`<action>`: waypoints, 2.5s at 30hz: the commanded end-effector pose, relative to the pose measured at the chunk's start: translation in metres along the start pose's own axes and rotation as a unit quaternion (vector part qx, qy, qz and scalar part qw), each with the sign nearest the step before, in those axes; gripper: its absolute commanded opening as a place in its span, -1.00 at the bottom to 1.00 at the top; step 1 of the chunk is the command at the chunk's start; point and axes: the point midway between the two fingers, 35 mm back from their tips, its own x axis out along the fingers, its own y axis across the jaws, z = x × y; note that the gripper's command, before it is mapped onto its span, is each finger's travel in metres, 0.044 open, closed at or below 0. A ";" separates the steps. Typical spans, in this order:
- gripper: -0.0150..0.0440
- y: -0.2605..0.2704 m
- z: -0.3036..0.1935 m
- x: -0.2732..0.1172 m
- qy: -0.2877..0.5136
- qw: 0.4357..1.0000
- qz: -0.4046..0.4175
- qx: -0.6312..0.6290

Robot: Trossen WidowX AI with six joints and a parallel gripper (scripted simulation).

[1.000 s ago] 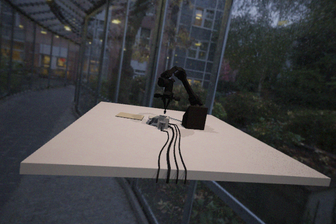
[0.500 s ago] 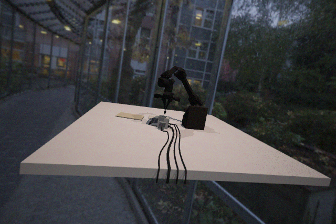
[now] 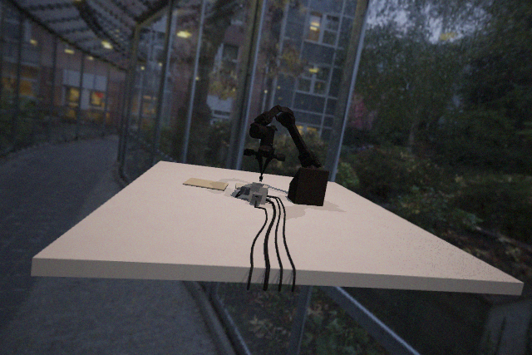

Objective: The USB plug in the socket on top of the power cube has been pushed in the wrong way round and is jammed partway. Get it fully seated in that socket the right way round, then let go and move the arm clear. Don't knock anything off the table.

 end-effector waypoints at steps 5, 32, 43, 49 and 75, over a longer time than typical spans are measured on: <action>-0.49 0.000 0.000 0.000 -0.006 1.000 0.000 0.001; -0.49 0.000 0.002 0.003 -0.015 1.000 0.000 0.003; -0.49 0.000 0.002 0.004 -0.019 1.000 0.000 0.004; -0.49 0.000 0.003 0.005 -0.021 1.000 -0.001 0.004; -0.49 0.000 0.004 0.008 -0.030 1.000 -0.001 0.006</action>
